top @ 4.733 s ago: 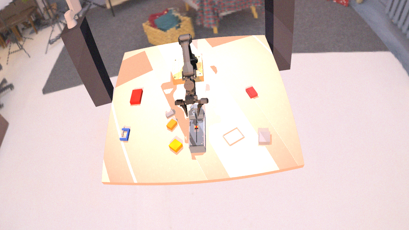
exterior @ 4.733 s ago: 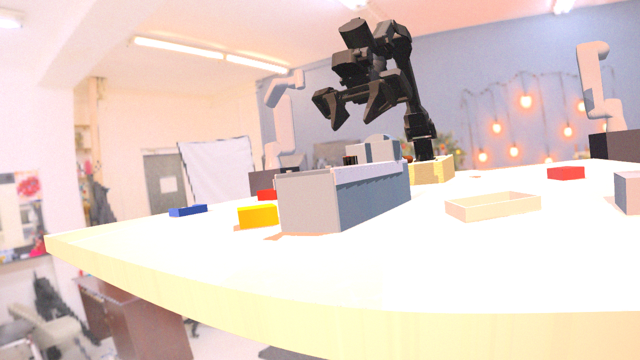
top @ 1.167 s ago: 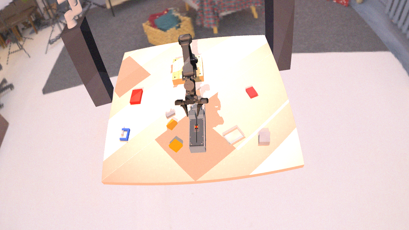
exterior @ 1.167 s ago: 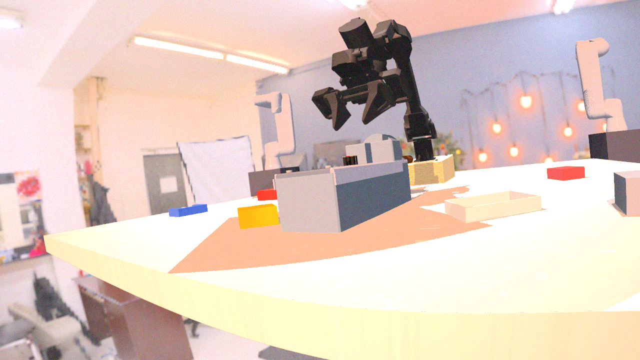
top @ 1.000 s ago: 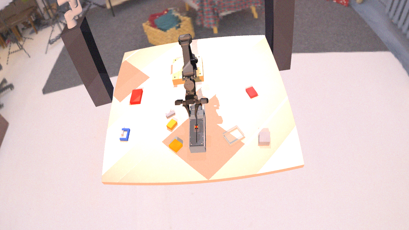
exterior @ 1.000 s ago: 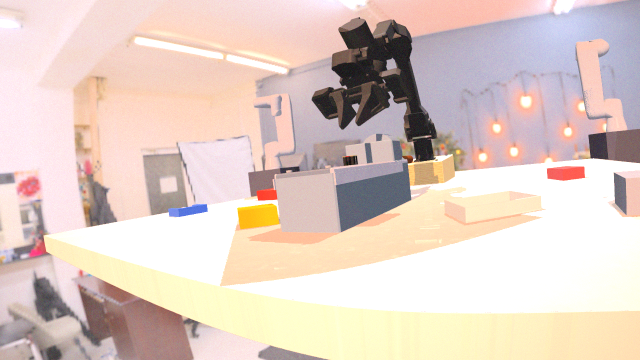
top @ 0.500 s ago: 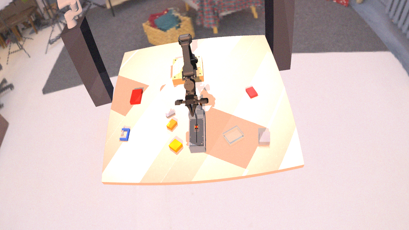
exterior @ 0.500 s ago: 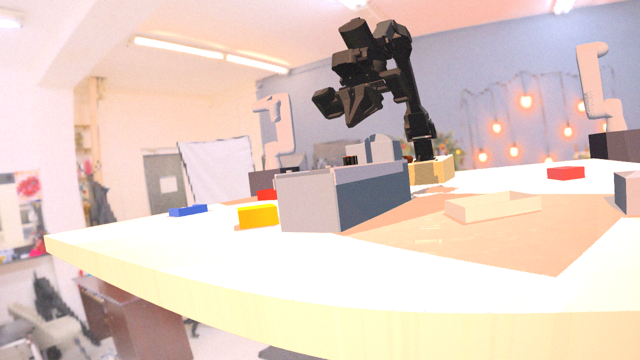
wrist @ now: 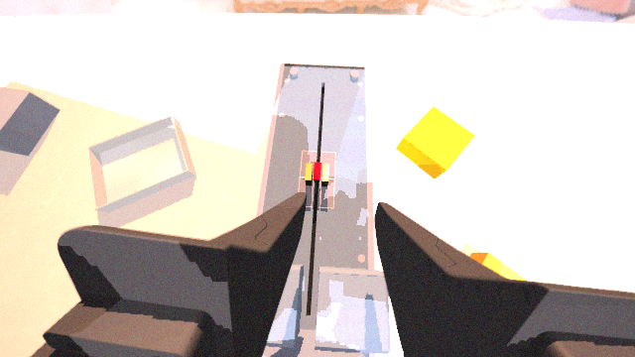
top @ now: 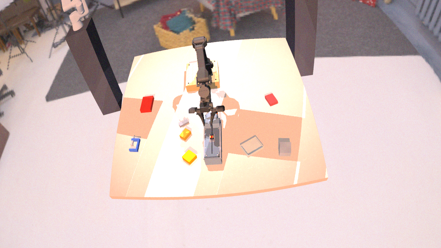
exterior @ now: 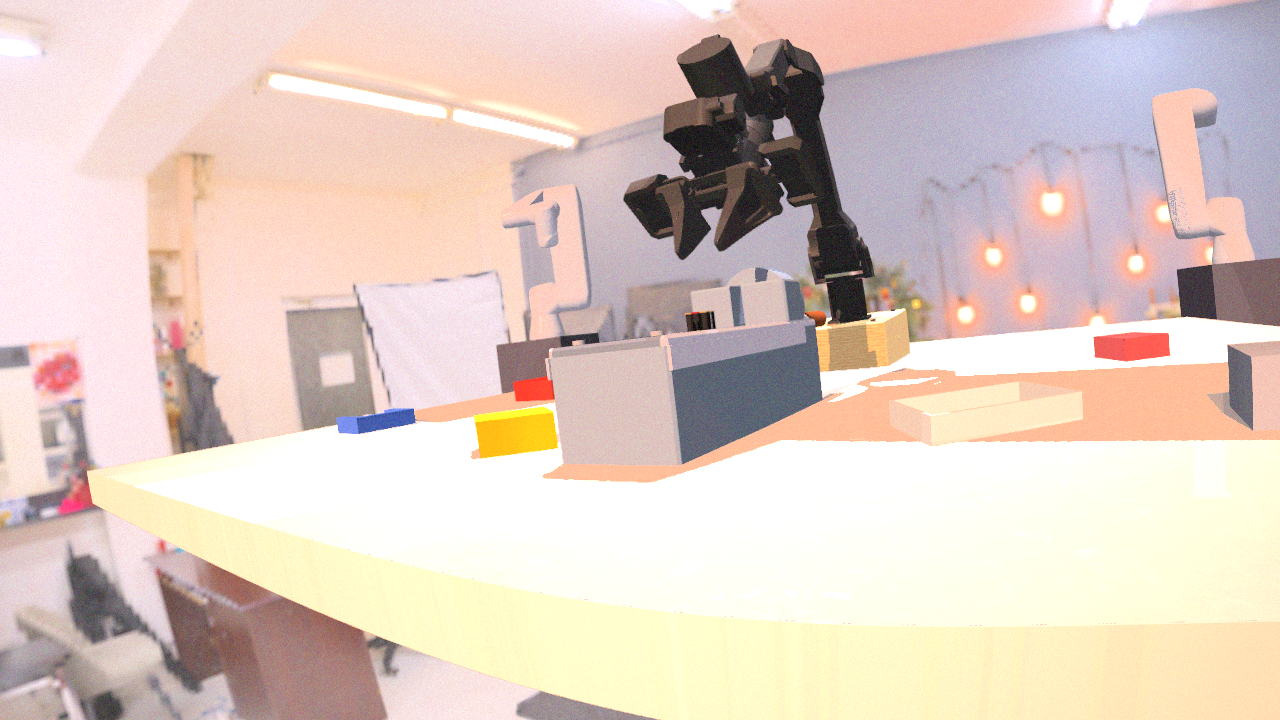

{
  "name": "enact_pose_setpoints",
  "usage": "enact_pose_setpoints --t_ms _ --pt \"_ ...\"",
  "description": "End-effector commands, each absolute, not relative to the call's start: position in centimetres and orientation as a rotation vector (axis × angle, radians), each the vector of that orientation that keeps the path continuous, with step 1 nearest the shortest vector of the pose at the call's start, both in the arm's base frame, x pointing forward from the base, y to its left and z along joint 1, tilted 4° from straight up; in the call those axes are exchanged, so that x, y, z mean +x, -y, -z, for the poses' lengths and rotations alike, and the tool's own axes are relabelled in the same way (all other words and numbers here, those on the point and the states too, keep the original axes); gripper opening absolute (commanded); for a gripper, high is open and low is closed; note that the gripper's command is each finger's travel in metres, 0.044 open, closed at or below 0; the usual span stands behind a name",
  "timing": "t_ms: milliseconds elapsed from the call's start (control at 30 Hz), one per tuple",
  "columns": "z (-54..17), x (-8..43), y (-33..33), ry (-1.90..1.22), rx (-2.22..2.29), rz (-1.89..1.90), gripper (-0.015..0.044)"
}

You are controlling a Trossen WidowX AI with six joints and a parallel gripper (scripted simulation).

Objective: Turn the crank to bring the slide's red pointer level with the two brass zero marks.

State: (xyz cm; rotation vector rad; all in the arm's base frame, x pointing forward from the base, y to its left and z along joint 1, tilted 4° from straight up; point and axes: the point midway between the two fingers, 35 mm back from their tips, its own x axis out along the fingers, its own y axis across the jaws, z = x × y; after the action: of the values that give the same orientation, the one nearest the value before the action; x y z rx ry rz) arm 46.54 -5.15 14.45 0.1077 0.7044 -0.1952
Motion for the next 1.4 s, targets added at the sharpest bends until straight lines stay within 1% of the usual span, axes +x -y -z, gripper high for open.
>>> enact_pose_setpoints --t_ms 0,200,233,267,833,1367 --pt "-14.45 46.53 5.16 -0.704 0.107 0.196 0.0263" --pt "-14.45 46.53 5.16 -0.704 0.107 0.196 0.0420" --pt "-14.45 46.53 5.16 -0.704 0.107 0.196 0.0440" --pt "-14.45 46.53 5.16 -0.704 0.107 0.196 0.0440" --pt "-14.45 46.53 5.16 -0.704 0.107 0.196 0.0000" --pt "-14.45 46.53 5.15 -0.705 0.107 0.196 0.0000"
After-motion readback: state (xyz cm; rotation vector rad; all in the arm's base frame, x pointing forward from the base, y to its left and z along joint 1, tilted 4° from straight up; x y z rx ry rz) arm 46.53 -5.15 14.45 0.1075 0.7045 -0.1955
